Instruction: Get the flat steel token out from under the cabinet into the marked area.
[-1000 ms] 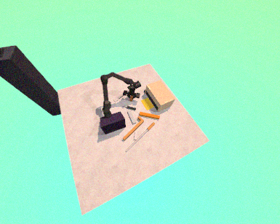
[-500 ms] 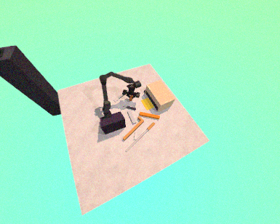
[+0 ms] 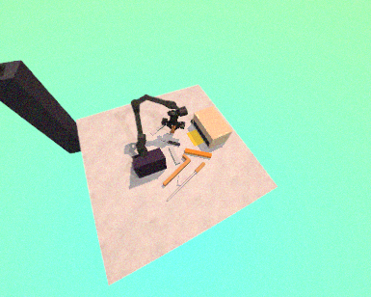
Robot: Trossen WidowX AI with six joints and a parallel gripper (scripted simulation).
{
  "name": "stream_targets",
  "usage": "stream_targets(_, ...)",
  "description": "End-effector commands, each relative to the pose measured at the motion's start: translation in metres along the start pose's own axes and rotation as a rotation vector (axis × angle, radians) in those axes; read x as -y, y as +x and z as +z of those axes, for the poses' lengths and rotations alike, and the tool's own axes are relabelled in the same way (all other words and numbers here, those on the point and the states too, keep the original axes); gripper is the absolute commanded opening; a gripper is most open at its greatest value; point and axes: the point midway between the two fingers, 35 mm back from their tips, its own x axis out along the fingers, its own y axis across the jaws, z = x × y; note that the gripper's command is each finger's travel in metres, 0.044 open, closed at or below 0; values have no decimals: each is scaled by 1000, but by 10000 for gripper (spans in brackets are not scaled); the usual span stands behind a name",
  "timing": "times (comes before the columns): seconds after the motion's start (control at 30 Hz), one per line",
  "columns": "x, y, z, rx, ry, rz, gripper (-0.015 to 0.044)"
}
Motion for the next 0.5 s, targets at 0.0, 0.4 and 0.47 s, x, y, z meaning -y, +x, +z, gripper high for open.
stream_targets(0.0,0,-15,0,23,-12,-13,0)
stream_targets(0.4,-1,-38,-13,21,-11,-13,0)
stream_targets(0.47,-1,-42,-15,21,-11,-13,0)
